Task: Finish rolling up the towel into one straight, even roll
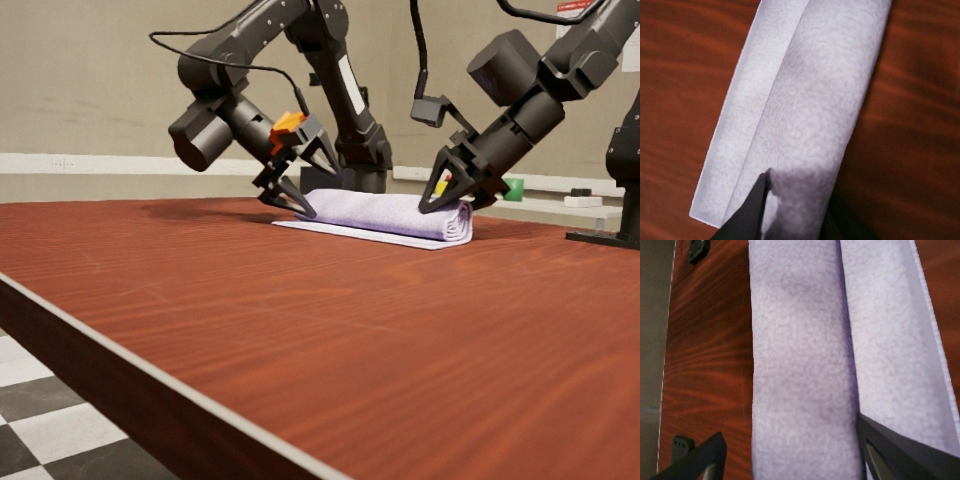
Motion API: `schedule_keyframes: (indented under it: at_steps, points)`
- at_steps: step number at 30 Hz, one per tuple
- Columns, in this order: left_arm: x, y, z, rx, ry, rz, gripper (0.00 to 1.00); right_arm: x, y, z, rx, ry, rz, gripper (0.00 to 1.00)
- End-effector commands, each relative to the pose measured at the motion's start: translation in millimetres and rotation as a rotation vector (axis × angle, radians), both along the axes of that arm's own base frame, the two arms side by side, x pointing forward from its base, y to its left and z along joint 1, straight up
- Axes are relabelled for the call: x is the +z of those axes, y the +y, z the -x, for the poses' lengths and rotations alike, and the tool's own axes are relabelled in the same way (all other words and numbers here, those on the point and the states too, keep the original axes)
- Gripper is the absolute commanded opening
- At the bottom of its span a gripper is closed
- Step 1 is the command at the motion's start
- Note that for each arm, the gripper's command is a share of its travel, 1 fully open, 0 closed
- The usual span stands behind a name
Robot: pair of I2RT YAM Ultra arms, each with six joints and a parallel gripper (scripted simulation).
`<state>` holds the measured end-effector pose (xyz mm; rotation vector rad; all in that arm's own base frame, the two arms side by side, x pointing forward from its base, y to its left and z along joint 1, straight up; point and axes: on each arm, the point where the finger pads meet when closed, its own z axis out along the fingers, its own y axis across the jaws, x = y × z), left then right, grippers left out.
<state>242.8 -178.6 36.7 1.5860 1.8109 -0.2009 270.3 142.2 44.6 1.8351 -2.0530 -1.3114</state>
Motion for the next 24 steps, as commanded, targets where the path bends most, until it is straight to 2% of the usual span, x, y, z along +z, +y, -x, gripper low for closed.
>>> schedule_keyframes:
  at_steps: [1, 16, 24]
  points:
    - [8, -3, -10, 0.001, -0.020, 0.014, 0.41, -2, 1, -3, 0.011, -0.007, 0.014, 0.85]
    - [8, -3, -10, 0.001, -0.020, 0.014, 0.41, 40, -32, -40, 0.011, -0.007, 0.014, 0.85]
    - [8, -3, -10, 0.001, -0.010, 0.016, 0.41, 43, -34, -43, 0.011, -0.007, 0.014, 0.85]
